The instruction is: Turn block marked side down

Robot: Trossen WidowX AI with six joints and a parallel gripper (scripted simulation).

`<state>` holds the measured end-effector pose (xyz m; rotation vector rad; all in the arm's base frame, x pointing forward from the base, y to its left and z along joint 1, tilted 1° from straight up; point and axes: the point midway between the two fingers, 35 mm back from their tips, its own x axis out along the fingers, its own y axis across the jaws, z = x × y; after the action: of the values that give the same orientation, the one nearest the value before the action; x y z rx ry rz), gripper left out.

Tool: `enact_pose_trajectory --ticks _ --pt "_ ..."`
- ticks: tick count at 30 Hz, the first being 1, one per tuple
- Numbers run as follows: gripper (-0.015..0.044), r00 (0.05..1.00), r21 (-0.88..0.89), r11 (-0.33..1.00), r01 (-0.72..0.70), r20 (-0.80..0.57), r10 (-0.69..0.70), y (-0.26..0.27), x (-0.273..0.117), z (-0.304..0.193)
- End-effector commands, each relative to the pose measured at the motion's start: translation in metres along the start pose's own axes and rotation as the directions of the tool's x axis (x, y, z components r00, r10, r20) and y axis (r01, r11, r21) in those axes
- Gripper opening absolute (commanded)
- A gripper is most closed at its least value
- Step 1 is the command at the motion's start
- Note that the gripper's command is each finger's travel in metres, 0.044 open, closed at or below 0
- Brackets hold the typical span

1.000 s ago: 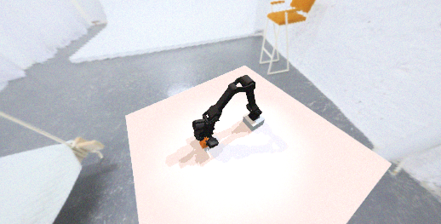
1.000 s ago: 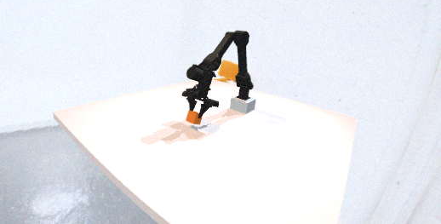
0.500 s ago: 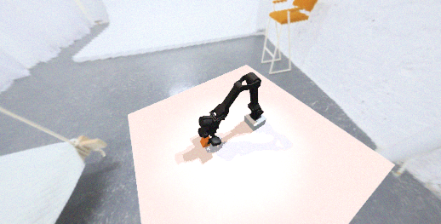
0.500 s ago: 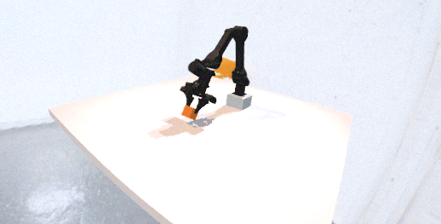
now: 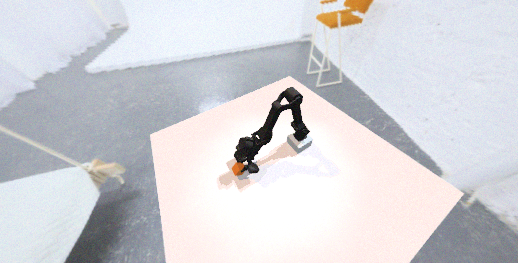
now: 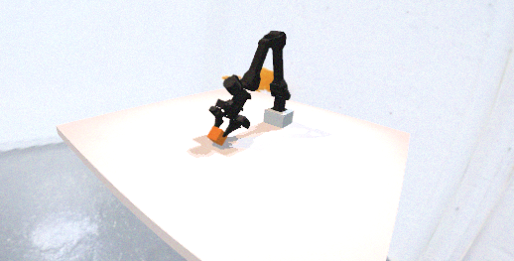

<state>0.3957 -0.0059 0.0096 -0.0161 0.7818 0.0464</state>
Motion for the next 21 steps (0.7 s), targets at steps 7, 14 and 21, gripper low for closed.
enact_pose_trajectory --ticks 7,14,21 --pt "0.0000 0.991 0.003 1.000 -0.011 0.132 0.011 0.001 0.004 -0.013" --pt "0.0000 0.972 -0.009 1.000 -0.014 0.236 0.015 0.002 -0.001 -0.017" --pt "0.0000 0.957 -0.017 1.000 -0.014 0.289 0.018 0.002 -0.006 -0.018"
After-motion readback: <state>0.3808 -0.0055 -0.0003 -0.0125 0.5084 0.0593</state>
